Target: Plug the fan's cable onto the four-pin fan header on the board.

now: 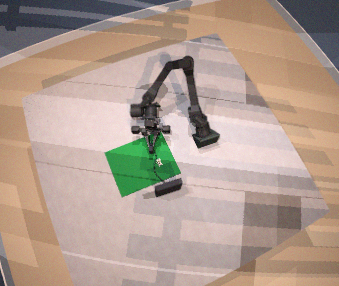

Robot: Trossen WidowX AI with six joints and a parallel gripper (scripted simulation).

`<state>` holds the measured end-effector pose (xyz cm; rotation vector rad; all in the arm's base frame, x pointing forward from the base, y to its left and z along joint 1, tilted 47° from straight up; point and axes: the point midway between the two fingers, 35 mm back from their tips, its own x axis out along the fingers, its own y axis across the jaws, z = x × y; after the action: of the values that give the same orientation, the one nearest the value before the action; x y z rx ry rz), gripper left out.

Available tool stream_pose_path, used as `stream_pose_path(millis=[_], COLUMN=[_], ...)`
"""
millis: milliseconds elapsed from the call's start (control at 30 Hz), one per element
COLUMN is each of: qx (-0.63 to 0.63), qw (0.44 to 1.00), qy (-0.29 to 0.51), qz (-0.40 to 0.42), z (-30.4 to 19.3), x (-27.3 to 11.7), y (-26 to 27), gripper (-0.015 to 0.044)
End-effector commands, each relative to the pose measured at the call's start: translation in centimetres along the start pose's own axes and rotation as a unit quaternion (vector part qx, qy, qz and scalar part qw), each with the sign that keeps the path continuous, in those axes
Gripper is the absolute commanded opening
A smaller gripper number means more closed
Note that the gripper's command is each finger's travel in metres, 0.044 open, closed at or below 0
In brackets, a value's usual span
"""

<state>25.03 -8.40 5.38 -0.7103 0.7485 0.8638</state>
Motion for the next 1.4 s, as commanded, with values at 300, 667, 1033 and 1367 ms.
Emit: stream_pose_path(millis=[300, 667, 1033, 1367], qx=[-0.002, -0.002, 0.0, 0.0], qw=[1.0, 1.0, 1.0, 1.0], qy=[-0.003, -0.003, 0.0, 0.0], qz=[-0.001, -0.001, 0.001, 0.001], z=[-1.0, -1.9, -1.8, -1.8], x=[0.2, 0.4, 0.4, 0.4], y=[0.0, -0.1, 0.0, 0.0], gripper=[0.0, 0.0, 0.0, 0.0])
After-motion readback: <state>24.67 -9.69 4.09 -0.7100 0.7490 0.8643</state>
